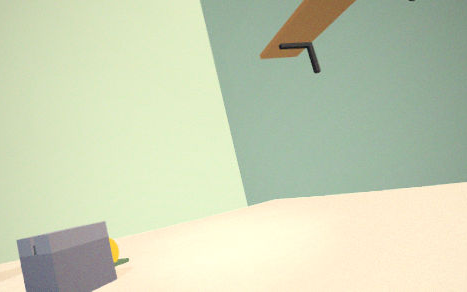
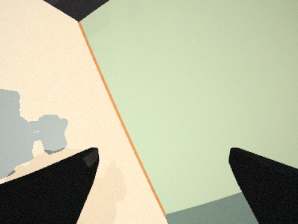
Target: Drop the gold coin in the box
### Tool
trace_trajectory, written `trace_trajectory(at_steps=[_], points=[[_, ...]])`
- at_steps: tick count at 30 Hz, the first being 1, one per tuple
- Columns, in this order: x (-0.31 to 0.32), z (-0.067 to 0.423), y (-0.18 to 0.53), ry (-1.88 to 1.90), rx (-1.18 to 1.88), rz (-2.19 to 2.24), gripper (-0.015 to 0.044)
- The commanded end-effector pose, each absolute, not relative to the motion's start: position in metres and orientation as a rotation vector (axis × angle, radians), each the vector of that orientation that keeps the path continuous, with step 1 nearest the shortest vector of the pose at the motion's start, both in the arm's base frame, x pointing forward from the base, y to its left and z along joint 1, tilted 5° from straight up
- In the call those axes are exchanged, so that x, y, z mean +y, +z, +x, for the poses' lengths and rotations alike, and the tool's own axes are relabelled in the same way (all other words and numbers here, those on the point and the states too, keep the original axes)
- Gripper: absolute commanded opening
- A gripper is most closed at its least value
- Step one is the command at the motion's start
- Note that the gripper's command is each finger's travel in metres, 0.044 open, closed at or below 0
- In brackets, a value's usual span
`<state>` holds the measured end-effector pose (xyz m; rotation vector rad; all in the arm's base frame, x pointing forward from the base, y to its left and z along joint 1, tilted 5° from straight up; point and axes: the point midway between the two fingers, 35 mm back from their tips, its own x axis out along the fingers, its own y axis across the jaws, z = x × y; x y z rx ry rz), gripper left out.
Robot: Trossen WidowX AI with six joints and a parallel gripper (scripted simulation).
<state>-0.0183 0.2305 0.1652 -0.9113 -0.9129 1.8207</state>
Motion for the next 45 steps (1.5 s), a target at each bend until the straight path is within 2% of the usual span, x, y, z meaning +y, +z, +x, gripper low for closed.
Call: trace_trajectory(at_steps=[1, 9, 18, 29, 45], points=[[0.231, -0.017, 0.165, 1.82, -0.895, -0.914, 0.0374], [0.252, 0.07, 0.168, 1.681, -0.131, -0.953, 0.0164], [0.237, 0.177, 0.15, 1.283, 0.683, -0.866, 0.0161], [0.161, 0.283, 0.115, 0.606, 1.42, -0.691, 0.0161], [0.152, 0.295, 0.068, 0.561, 1.455, -0.681, 0.0161]])
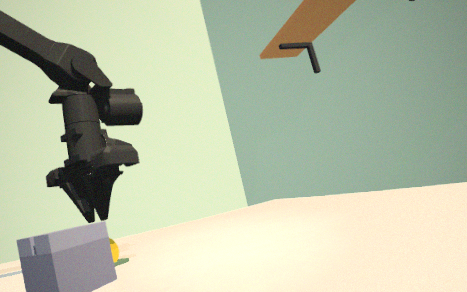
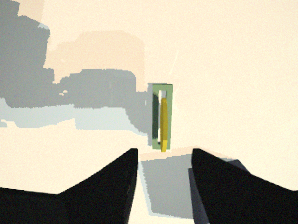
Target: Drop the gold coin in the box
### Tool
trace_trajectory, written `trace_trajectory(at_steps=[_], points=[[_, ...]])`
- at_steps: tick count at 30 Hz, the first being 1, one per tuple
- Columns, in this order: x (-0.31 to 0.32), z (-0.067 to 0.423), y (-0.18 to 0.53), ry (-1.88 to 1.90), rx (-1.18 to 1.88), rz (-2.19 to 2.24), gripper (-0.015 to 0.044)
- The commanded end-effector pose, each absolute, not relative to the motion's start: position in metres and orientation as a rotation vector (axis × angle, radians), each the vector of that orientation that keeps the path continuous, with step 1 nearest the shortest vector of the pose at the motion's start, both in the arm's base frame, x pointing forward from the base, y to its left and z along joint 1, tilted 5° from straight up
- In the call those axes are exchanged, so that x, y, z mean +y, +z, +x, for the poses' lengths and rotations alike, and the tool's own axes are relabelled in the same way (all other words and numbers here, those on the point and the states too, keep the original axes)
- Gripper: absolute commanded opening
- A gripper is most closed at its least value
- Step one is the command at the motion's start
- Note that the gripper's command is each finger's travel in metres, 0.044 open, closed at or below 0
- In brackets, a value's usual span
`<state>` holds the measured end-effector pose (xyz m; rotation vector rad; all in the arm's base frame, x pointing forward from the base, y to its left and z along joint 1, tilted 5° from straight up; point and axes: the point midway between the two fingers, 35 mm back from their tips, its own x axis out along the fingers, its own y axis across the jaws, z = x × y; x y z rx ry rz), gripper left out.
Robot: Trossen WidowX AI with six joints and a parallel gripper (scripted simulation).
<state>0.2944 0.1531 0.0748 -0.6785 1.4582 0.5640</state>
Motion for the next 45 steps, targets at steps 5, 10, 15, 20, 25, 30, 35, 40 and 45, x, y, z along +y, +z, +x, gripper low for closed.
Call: trace_trajectory(at_steps=[5, 10, 15, 20, 25, 30, 35, 40, 45], points=[[0.152, 0.296, 0.06, 0.561, 1.455, -0.681, 0.0161], [0.151, 0.297, 0.052, 0.561, 1.455, -0.681, 0.0161], [0.151, 0.298, 0.044, 0.561, 1.455, -0.681, 0.0161], [0.151, 0.299, 0.036, 0.561, 1.455, -0.681, 0.0161], [0.15, 0.299, 0.028, 0.561, 1.455, -0.681, 0.0161], [0.149, 0.299, 0.021, 0.561, 1.455, -0.681, 0.0161], [0.149, 0.299, 0.013, 0.561, 1.455, -0.681, 0.0161], [0.148, 0.299, 0.009, 0.561, 1.455, -0.681, 0.0134], [0.148, 0.299, 0.009, 0.561, 1.455, -0.681, 0.0003]])
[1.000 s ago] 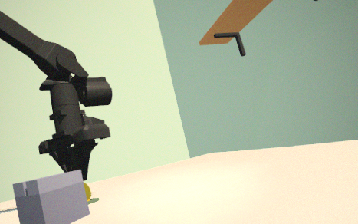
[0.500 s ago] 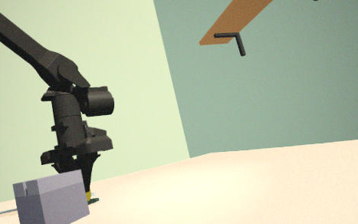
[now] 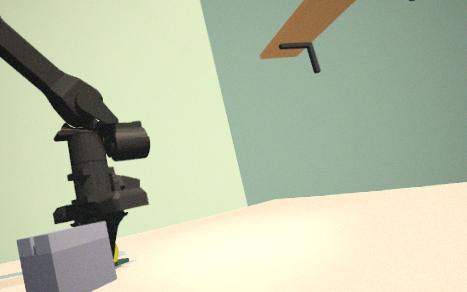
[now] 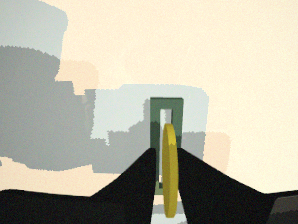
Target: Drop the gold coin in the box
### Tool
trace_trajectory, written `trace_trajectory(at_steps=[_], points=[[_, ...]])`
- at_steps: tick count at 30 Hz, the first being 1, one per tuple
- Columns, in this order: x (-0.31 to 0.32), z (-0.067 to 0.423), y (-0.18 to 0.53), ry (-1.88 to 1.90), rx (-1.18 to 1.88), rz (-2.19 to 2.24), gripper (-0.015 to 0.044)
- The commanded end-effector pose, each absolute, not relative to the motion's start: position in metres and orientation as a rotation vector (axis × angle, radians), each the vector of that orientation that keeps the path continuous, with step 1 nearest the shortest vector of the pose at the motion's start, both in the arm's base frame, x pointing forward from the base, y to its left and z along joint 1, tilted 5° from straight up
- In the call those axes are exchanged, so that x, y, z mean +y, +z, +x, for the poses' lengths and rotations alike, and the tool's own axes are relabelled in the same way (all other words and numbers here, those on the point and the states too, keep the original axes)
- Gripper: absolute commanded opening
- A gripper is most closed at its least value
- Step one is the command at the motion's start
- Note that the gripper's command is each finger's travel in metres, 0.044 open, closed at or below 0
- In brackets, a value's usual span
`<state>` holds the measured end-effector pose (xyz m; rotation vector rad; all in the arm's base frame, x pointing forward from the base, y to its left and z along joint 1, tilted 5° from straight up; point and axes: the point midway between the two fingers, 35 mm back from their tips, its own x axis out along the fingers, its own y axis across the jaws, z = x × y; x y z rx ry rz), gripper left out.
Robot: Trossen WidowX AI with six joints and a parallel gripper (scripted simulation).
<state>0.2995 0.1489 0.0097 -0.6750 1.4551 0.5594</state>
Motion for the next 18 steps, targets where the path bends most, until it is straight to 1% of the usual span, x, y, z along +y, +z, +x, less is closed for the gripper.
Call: trace_trajectory(at_steps=[1, 10, 18], points=[[0.148, 0.299, 0.009, 0.561, 1.455, -0.681, 0.0], [0.148, 0.299, 0.01, 0.561, 1.455, -0.681, 0.0], [0.151, 0.301, 0.029, 0.561, 1.455, -0.681, 0.0]])
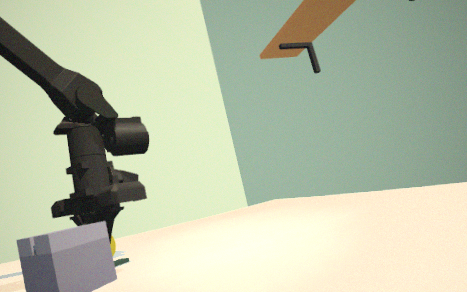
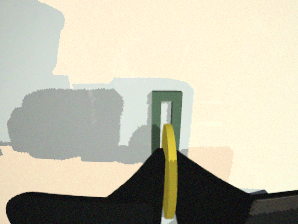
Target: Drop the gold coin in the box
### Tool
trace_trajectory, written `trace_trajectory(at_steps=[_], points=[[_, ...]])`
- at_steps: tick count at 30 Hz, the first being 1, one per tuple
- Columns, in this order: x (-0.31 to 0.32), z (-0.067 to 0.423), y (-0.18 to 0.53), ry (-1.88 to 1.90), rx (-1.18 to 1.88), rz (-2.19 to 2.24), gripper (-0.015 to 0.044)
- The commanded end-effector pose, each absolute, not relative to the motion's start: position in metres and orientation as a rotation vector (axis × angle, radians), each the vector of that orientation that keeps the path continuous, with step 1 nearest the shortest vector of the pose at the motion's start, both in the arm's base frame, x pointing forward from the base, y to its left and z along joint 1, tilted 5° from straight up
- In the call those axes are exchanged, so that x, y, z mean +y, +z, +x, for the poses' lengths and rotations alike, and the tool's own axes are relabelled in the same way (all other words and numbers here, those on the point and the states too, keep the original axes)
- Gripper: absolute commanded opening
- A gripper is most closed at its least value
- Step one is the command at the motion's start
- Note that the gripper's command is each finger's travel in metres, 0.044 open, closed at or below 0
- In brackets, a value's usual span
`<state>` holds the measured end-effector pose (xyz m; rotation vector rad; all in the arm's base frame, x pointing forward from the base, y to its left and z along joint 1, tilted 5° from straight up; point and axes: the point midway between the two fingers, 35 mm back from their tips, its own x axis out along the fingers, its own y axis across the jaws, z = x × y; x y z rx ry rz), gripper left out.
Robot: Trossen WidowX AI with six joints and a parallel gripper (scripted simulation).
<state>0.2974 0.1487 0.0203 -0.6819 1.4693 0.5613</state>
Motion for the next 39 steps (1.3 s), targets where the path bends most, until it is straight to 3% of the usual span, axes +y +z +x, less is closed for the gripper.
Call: trace_trajectory(at_steps=[1, 39], points=[[0.151, 0.301, 0.032, 0.561, 1.455, -0.681, 0.0], [0.149, 0.296, 0.105, 0.695, 1.416, -0.82, 0.0]])
